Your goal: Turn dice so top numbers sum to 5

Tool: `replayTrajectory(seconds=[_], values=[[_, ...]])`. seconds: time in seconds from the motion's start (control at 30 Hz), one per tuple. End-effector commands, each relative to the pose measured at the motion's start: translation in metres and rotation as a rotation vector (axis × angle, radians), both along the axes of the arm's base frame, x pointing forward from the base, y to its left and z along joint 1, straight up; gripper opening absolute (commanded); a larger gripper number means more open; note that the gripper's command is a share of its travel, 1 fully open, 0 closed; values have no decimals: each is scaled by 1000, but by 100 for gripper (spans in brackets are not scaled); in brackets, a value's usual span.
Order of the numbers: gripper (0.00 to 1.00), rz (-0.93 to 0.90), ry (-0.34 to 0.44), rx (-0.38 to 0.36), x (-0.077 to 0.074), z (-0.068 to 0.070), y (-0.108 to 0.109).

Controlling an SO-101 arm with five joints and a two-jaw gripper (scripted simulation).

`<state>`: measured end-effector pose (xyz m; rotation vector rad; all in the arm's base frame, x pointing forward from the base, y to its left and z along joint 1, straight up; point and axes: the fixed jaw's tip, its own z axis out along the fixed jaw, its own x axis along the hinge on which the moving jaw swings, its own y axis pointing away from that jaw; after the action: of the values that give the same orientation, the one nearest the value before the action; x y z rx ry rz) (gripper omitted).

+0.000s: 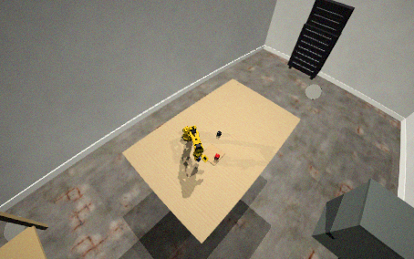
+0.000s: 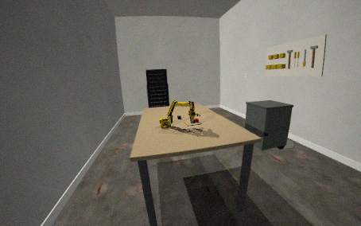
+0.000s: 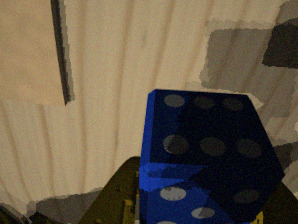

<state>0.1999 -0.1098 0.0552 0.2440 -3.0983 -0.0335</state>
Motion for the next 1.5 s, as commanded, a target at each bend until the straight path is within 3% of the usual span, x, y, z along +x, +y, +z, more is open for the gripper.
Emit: replayTrajectory(seconds=[0.0,0.4,0.47,1.47], values=[[0,79,-62,-34,4,14,-4],[0,467,-56,-27,0,12,-8],[0,467,-56,-27,0,12,-8],[0,1604,-43,11,-8,8,-21]])
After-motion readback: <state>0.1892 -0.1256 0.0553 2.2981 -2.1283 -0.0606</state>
